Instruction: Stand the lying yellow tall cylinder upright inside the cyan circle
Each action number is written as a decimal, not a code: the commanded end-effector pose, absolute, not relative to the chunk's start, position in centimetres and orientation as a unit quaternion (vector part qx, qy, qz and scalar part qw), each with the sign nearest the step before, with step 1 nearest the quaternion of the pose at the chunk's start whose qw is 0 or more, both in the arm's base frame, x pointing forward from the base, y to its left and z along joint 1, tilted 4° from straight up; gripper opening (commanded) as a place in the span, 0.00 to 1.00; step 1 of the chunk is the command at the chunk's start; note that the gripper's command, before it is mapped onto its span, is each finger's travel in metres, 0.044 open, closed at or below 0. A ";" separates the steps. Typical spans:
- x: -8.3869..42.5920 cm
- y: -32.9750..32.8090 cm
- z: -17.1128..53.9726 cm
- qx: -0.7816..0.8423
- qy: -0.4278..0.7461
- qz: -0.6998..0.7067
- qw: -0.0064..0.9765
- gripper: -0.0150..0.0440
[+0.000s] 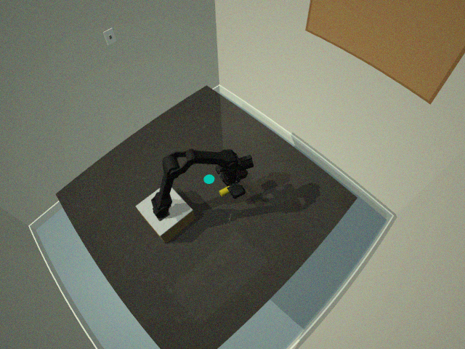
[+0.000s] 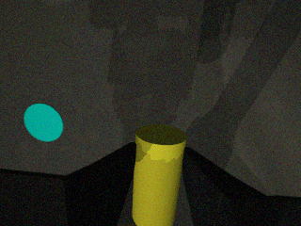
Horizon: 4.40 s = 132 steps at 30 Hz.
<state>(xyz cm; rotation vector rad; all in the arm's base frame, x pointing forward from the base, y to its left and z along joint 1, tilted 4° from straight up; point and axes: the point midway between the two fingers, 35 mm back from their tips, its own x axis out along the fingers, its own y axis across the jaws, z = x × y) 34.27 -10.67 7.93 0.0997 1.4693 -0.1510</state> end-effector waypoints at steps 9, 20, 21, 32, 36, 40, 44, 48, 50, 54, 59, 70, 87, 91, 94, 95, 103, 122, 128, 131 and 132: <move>34.7 -6.5 8.5 -0.074 0.670 0.041 0.738 0.43; 34.8 -2.9 8.8 -0.177 0.657 0.137 0.720 0.43; 34.7 -2.6 8.8 -0.186 0.655 0.146 0.718 0.43; 34.4 1.0 9.0 -0.286 0.627 0.239 0.684 0.43; 34.1 2.2 9.1 -0.321 0.614 0.272 0.668 0.43; 33.9 3.5 9.2 -0.355 0.598 0.304 0.651 0.43; 33.5 4.7 9.2 -0.388 0.581 0.335 0.632 0.43; 33.2 5.9 9.3 -0.420 0.563 0.365 0.611 0.43; 33.0 6.5 9.3 -0.436 0.553 0.380 0.600 0.43; 32.8 6.9 9.4 -0.448 0.545 0.391 0.591 0.43; 32.8 6.9 9.4 -0.447 0.545 0.391 0.591 0.43; 32.5 7.0 8.6 -0.428 0.538 0.421 0.592 0.43; 32.1 7.0 7.6 -0.396 0.520 0.467 0.596 0.43; 32.0 7.0 7.3 -0.388 0.515 0.478 0.597 0.43; 32.0 7.0 7.2 -0.382 0.511 0.485 0.598 0.43; 31.9 7.0 7.1 -0.380 0.510 0.488 0.599 0.43; 31.8 7.1 6.8 -0.364 0.498 0.507 0.602 0.43; 31.4 7.2 6.1 -0.326 0.465 0.549 0.614 0.43; 31.3 7.2 5.9 -0.314 0.453 0.560 0.619 0.43; 31.3 7.2 5.9 -0.308 0.446 0.566 0.621 0.43; 31.3 7.2 5.8 -0.306 0.444 0.568 0.622 0.43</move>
